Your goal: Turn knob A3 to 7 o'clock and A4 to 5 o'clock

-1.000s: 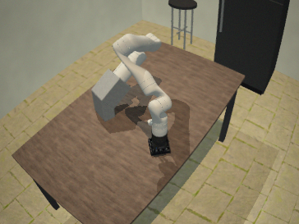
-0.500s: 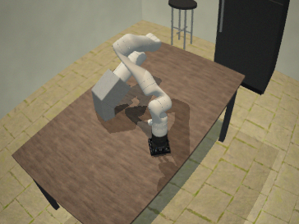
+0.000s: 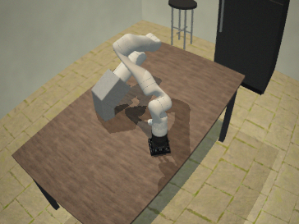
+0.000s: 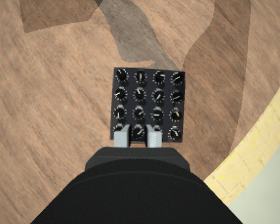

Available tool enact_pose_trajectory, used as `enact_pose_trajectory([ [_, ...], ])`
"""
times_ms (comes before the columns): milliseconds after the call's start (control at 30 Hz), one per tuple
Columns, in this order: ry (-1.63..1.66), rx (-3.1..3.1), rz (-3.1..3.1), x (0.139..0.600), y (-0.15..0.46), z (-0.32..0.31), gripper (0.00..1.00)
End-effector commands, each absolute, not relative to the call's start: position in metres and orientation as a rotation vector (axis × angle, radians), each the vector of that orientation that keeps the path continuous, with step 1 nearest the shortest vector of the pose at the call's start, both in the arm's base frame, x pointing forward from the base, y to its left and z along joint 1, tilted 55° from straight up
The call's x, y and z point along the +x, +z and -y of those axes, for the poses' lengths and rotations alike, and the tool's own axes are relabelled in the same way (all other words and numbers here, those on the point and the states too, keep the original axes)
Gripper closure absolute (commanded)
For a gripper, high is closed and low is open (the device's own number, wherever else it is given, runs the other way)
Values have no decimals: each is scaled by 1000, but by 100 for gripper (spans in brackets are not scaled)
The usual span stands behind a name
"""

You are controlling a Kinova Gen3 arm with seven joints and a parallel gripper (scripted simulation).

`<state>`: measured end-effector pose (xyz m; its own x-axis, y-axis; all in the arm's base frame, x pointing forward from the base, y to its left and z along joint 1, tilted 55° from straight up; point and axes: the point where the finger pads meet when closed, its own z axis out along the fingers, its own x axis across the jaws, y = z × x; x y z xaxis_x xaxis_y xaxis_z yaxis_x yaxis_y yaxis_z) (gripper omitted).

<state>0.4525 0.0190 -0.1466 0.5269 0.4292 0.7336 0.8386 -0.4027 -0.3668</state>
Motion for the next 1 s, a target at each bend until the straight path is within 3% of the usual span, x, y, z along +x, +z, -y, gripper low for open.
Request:
enact_pose_trajectory([
  [0,-709,-2031,1027,453,-145,-15,54],
  [967,-709,-2031,1027,448,-125,13,54],
])
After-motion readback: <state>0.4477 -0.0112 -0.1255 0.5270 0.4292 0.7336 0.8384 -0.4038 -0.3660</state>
